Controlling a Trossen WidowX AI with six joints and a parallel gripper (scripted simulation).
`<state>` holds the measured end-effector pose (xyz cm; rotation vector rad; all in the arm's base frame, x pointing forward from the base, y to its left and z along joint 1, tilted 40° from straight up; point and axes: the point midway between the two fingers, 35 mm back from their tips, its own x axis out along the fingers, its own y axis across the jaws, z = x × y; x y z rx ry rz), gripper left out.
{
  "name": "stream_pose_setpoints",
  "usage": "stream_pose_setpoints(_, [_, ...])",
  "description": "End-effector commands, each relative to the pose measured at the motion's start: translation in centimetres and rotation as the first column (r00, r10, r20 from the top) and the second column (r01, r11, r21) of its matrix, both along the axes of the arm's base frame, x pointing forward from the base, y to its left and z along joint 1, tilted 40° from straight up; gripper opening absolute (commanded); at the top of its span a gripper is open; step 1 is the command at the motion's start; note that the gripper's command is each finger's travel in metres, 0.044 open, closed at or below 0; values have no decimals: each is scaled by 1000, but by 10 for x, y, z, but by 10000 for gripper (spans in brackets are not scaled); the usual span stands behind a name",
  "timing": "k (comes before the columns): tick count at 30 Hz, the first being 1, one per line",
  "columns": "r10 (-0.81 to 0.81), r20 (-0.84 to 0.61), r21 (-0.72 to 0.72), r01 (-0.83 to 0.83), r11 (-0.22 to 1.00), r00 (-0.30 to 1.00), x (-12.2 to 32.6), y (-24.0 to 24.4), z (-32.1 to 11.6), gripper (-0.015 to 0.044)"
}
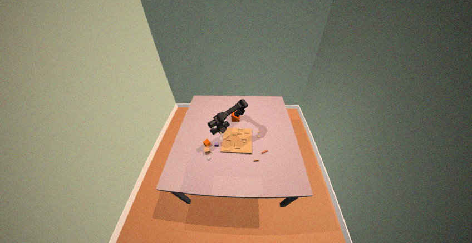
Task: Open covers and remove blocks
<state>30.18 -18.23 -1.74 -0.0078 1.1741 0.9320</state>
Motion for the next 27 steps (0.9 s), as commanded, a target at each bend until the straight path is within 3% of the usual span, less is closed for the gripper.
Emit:
stream_pose_setpoints(1, [3,-4,-2,-3,1000,1000,-13,-11,-11,80])
stream_pose_setpoints(18, [6,-4,5,-6,1000,1000,-61,-42,-43,80])
stream_pose_setpoints(27, [6,-4,5,-6,1000,1000,-62,-39,-51,80])
